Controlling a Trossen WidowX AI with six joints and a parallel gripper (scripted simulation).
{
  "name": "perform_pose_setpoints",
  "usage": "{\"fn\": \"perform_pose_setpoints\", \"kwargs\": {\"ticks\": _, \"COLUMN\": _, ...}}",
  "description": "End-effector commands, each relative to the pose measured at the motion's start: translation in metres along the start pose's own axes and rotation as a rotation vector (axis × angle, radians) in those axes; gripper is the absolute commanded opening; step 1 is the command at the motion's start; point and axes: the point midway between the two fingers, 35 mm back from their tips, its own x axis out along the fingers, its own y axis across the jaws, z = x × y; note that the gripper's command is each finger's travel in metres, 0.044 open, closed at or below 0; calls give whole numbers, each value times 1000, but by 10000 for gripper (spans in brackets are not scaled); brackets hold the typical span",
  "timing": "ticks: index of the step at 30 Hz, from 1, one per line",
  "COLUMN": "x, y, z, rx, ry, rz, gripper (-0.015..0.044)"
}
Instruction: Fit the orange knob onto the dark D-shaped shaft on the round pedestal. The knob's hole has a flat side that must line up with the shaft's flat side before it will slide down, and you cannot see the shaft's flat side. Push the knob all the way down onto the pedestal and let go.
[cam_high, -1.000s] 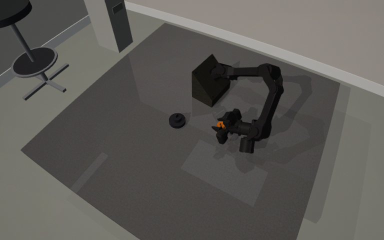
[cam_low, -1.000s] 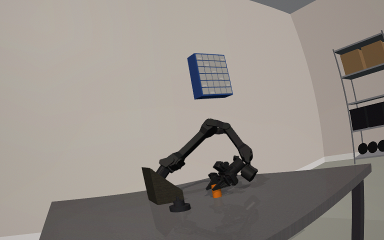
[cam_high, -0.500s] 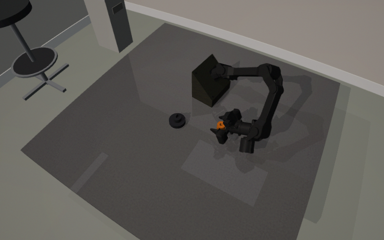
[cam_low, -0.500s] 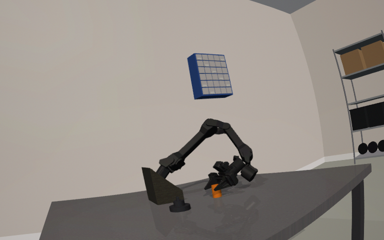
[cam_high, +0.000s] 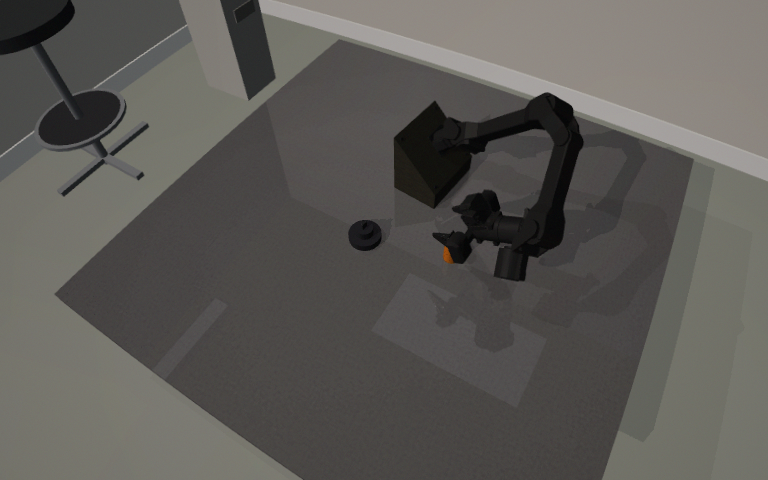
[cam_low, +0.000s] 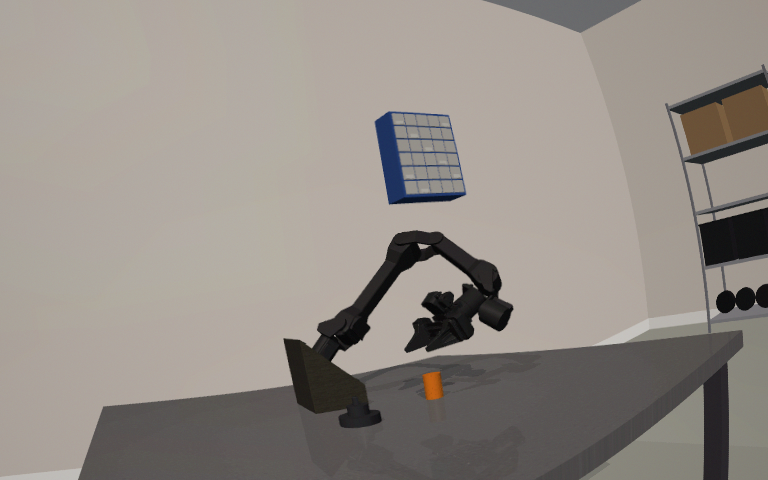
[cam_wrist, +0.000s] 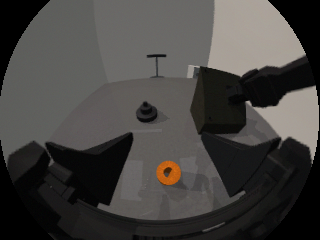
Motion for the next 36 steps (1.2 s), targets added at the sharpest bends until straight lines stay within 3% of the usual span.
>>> {"fn": "perform_pose_setpoints", "kwargs": {"ticks": 1, "x": 1, "y": -3, "z": 4, "rx": -19, "ry": 0, "rz": -20, "gripper": 440}}
{"fn": "perform_pose_setpoints", "kwargs": {"ticks": 3, "x": 7, "y": -7, "z": 5, "rx": -21, "ry": 89, "rz": -83, "gripper": 440}}
{"fn": "perform_pose_setpoints", "kwargs": {"ticks": 9, "x": 12, "y": -15, "z": 7, "rx": -23, "ry": 574, "rz": -213, "gripper": 440}}
{"fn": "perform_pose_setpoints", "kwargs": {"ticks": 16, "x": -10, "y": -2, "z": 19, "rx": -8, "ry": 1094, "rz": -30, "gripper": 440}}
{"fn": "perform_pose_setpoints", "kwargs": {"ticks": 29, "x": -11, "y": -2, "z": 20, "rx": -22, "ry": 1106, "rz": -12, "gripper": 440}}
{"fn": "perform_pose_setpoints", "kwargs": {"ticks": 36, "x": -11, "y": -2, "z": 20, "rx": -585, "ry": 1073, "rz": 336, "gripper": 440}}
